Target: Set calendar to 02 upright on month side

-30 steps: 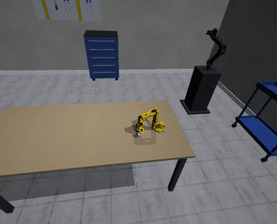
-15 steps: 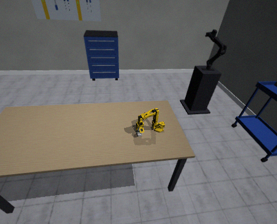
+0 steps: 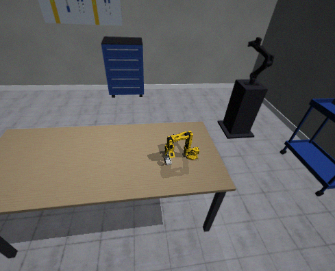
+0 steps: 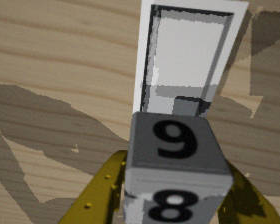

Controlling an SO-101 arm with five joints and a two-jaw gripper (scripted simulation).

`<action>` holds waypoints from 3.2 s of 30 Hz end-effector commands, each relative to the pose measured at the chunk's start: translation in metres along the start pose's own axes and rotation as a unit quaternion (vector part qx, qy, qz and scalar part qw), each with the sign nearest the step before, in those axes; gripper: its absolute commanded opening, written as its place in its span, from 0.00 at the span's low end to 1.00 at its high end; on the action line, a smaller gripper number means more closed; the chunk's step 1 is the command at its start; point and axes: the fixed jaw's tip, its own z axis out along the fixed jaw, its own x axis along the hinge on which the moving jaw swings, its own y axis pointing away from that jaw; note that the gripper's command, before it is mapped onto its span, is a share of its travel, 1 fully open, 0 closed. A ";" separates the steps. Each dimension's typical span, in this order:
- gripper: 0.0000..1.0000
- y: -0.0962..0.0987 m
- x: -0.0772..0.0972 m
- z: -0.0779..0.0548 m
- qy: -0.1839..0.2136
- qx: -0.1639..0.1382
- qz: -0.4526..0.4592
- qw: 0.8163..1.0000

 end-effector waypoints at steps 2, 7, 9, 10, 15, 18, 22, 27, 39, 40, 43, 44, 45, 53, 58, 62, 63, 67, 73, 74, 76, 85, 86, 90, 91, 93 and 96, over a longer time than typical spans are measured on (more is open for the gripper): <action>0.00 -0.005 -0.003 -0.021 -0.002 0.036 -0.011 0.999; 0.00 -0.005 -0.003 -0.022 -0.002 0.036 -0.011 0.999; 0.00 -0.005 -0.003 -0.022 -0.002 0.036 -0.011 0.999; 0.00 -0.005 -0.003 -0.022 -0.002 0.036 -0.011 0.999; 0.00 -0.005 -0.003 -0.022 -0.002 0.036 -0.011 0.999; 0.00 -0.005 -0.003 -0.022 -0.002 0.036 -0.011 0.999; 0.00 -0.005 -0.003 -0.022 -0.002 0.036 -0.011 0.999; 0.00 -0.005 -0.003 -0.022 -0.002 0.036 -0.011 0.999; 0.00 -0.001 -0.056 -0.015 0.000 0.035 -0.158 0.987; 0.00 0.001 -0.065 -0.014 0.000 0.035 -0.182 0.983; 0.00 0.004 -0.074 -0.013 0.000 0.035 -0.206 0.978; 0.00 0.007 -0.083 -0.011 0.001 0.035 -0.230 0.973; 0.00 0.010 -0.091 -0.010 0.001 0.035 -0.253 0.967; 0.00 0.038 -0.135 -0.002 0.003 0.033 -0.380 0.924; 0.00 0.041 -0.139 -0.001 0.003 0.033 -0.393 0.919; 0.00 0.041 -0.139 -0.001 0.003 0.033 -0.393 0.919; 0.00 0.041 -0.139 -0.001 0.003 0.033 -0.393 0.919; 0.00 0.041 -0.139 -0.001 0.003 0.033 -0.393 0.919; 0.00 0.041 -0.139 -0.001 0.003 0.033 -0.393 0.919; 0.00 0.041 -0.139 -0.001 0.003 0.033 -0.393 0.919; 0.00 0.041 -0.139 -0.001 0.003 0.033 -0.393 0.919; 0.00 0.038 -0.143 -0.005 -0.004 0.046 -0.389 0.920; 0.00 0.038 -0.143 -0.005 -0.004 0.046 -0.389 0.920; 0.00 0.038 -0.143 -0.005 -0.004 0.046 -0.389 0.920; 0.00 0.038 -0.143 -0.005 -0.004 0.046 -0.389 0.920; 0.00 0.038 -0.143 -0.005 -0.004 0.046 -0.389 0.920; 0.00 0.038 -0.143 -0.005 -0.004 0.046 -0.389 0.920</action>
